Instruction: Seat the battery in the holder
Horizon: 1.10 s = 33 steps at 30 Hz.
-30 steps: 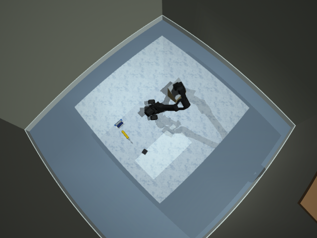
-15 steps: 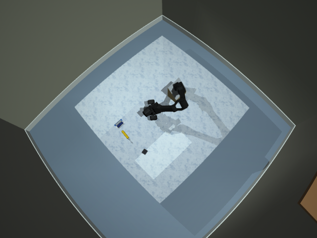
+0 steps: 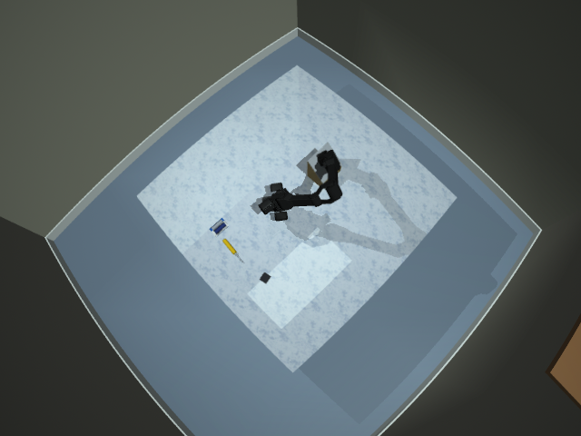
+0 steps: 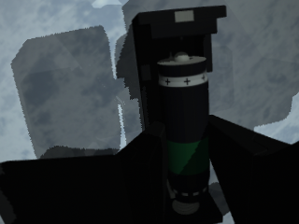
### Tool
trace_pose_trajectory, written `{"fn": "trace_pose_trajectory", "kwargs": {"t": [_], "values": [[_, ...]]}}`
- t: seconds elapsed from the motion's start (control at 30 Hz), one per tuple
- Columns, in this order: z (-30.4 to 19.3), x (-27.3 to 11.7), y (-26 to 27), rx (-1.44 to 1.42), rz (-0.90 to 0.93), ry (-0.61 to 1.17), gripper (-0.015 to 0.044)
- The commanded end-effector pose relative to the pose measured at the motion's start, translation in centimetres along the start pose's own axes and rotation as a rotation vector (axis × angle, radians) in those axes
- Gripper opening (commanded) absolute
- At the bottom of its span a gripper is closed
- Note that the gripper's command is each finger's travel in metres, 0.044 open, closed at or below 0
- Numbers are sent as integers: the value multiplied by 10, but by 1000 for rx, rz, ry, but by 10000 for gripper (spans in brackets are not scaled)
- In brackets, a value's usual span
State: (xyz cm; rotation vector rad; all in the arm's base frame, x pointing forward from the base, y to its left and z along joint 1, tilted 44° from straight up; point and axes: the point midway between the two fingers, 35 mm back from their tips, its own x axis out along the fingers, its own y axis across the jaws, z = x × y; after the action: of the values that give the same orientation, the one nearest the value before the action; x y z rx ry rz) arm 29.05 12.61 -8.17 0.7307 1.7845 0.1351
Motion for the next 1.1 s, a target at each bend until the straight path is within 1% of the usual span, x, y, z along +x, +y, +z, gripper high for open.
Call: {"fn": "trace_pose_trajectory", "kwargs": {"t": [0.0,1.07], "values": [[-3,1,1,1,4,34,64],[15,1,3,-1,-10,38,64]]}}
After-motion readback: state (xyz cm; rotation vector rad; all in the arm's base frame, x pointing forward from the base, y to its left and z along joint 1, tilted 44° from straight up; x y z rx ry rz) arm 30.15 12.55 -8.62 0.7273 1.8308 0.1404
